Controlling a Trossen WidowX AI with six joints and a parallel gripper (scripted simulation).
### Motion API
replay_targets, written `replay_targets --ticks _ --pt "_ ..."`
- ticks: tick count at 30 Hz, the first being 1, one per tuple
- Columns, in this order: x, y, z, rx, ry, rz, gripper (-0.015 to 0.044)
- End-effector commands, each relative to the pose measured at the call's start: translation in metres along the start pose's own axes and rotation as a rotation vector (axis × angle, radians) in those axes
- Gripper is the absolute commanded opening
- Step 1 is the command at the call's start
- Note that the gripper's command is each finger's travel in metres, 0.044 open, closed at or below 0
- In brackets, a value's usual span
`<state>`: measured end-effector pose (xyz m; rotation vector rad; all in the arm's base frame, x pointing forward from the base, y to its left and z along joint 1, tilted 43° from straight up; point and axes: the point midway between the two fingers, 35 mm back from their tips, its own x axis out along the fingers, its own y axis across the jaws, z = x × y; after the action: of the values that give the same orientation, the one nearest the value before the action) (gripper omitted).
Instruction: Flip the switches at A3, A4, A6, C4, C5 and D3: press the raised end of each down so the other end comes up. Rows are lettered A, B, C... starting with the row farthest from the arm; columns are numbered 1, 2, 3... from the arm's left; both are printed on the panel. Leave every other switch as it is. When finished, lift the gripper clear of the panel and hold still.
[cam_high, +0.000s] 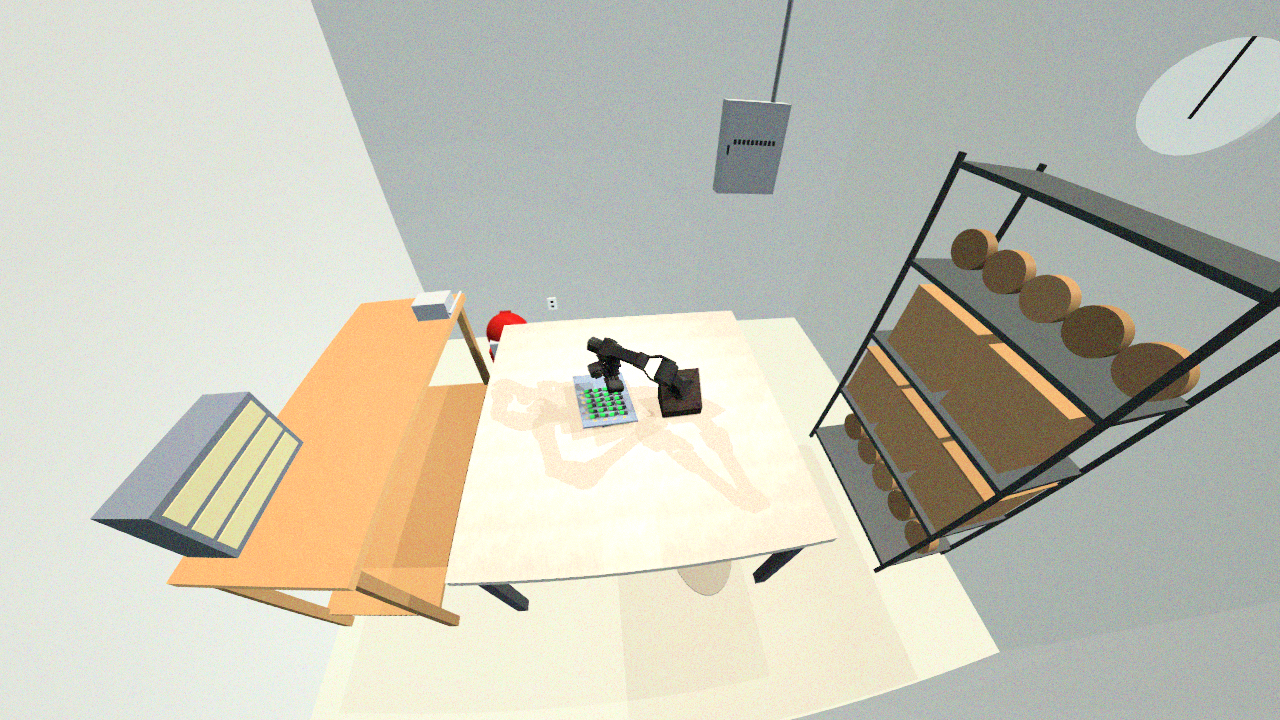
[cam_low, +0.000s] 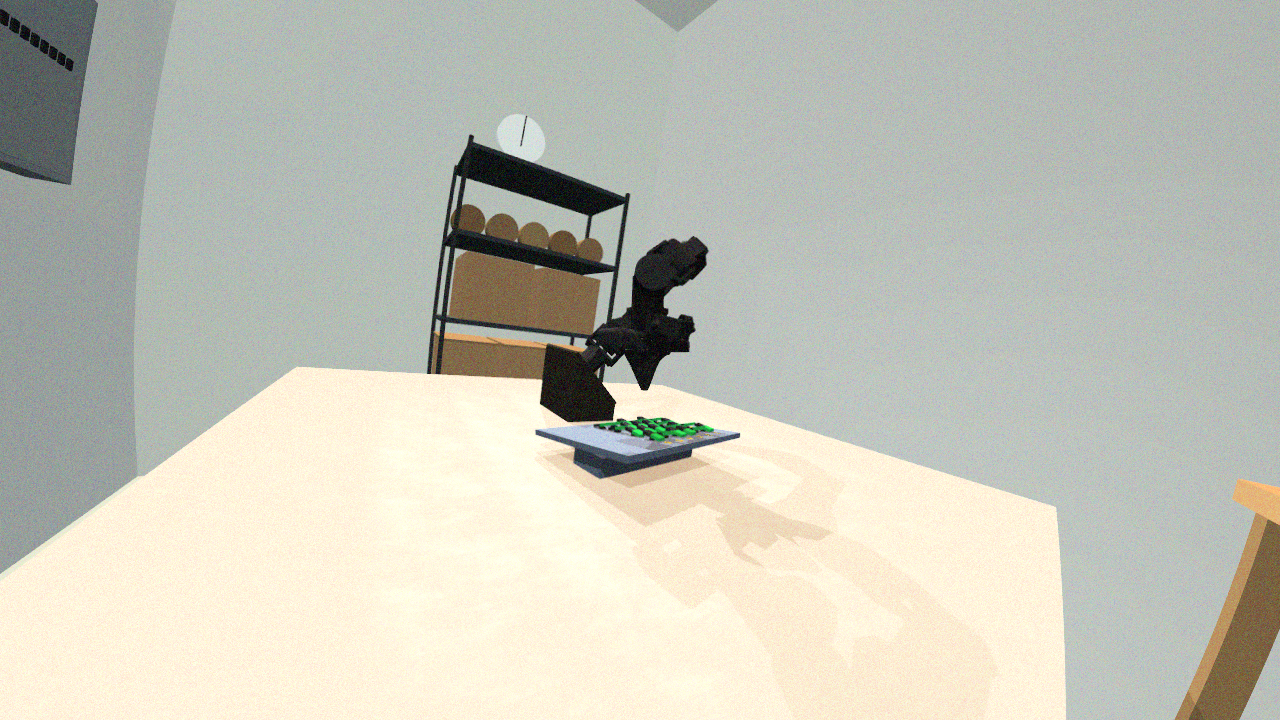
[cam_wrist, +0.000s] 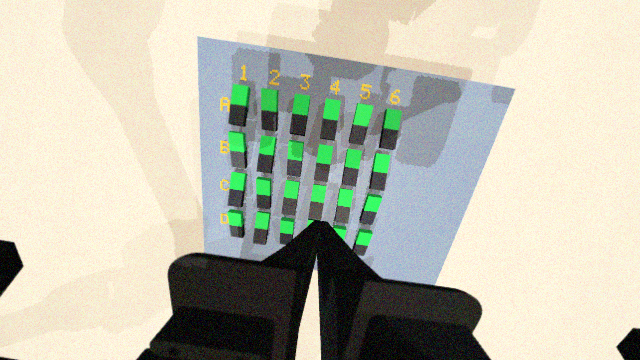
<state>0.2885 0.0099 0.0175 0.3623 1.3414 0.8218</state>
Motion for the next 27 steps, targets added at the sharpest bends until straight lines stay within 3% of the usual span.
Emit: replay_targets --ticks 1,6,10,27 --pt "-0.004 -0.022 -0.016 0.005 0.003 -0.004 0.0" --pt "-0.002 -0.024 -0.018 0.005 0.001 -0.004 0.0" --pt "0.03 -0.024 -0.019 0.004 -0.023 -0.002 0.0" --pt "0.047 -0.024 -0.019 0.004 -0.024 -0.001 0.0"
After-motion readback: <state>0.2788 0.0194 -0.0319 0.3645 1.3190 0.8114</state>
